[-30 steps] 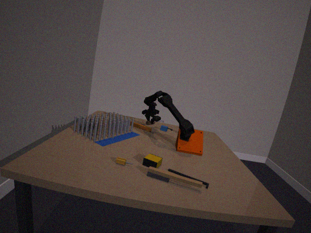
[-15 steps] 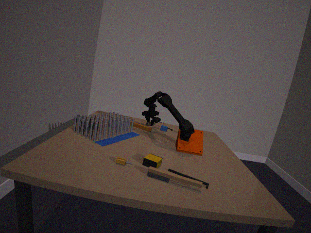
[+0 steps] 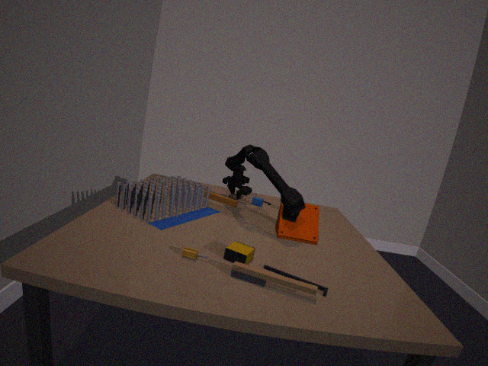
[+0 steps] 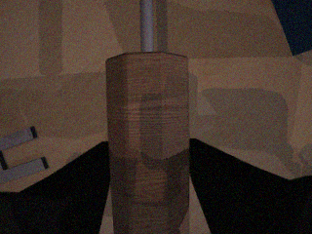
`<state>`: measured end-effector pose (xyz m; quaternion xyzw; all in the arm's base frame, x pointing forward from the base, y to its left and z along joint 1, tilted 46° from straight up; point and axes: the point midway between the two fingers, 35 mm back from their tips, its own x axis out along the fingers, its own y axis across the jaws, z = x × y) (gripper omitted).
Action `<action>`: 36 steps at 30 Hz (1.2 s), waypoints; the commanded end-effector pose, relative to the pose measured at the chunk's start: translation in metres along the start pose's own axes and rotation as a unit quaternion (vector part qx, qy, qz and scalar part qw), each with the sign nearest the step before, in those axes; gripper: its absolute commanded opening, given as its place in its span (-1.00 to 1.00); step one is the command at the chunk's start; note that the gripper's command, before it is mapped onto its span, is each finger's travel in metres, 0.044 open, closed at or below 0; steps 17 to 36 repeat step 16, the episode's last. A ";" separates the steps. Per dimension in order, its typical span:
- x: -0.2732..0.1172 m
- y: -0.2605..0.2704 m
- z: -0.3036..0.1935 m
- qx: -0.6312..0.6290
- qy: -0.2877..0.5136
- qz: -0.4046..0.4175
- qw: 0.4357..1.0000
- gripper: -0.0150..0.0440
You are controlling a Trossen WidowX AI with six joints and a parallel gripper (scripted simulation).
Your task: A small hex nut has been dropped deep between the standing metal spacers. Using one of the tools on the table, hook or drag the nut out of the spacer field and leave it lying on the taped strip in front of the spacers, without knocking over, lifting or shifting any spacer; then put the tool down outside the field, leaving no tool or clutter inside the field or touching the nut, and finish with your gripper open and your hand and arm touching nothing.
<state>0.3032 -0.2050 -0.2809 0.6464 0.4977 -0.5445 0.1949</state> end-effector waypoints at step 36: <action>0.000 0.000 0.000 0.000 0.000 0.000 1.000 0.93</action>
